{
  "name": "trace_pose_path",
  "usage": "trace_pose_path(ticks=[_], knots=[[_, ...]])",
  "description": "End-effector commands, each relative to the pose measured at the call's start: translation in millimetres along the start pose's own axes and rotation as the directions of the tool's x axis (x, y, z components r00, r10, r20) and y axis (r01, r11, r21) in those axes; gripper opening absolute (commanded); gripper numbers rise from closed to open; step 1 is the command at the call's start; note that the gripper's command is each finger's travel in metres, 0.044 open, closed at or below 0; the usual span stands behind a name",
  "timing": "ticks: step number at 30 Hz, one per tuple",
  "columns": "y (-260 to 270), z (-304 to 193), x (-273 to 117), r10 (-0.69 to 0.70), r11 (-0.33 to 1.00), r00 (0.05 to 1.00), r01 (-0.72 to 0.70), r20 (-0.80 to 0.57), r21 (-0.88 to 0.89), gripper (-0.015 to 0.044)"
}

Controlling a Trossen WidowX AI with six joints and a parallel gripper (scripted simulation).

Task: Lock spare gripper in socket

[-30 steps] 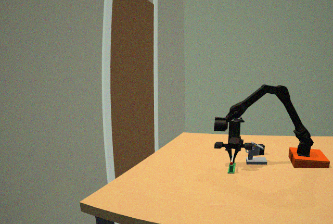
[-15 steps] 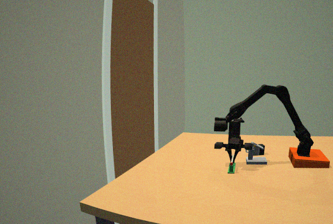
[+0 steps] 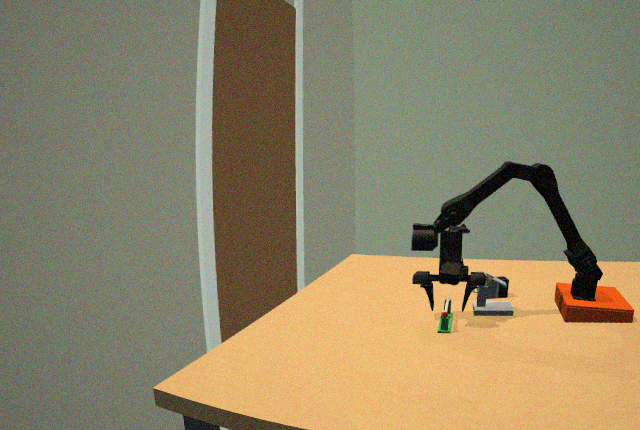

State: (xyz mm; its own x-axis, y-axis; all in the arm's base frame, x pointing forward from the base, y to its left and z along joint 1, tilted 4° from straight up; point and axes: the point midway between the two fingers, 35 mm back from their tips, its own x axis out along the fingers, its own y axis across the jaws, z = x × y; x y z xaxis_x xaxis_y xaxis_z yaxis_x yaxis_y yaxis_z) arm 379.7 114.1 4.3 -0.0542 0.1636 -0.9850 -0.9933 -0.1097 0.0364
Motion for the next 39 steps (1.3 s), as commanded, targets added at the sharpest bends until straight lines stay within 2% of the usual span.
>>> trace_pose_path(ticks=[1, 35, 39], knots=[[0.0, 1.3, -10.5, 0.000, 1.000, 1.000, 0.000, 0.000, 0.000, 0.0440], [-0.2, 12.9, -86.3, -0.003, 1.000, 1.000, 0.003, 0.000, 0.004, 0.0440], [-0.9, 12.7, -83.5, -0.003, 1.000, 1.000, 0.003, 0.000, 0.004, 0.0440]])
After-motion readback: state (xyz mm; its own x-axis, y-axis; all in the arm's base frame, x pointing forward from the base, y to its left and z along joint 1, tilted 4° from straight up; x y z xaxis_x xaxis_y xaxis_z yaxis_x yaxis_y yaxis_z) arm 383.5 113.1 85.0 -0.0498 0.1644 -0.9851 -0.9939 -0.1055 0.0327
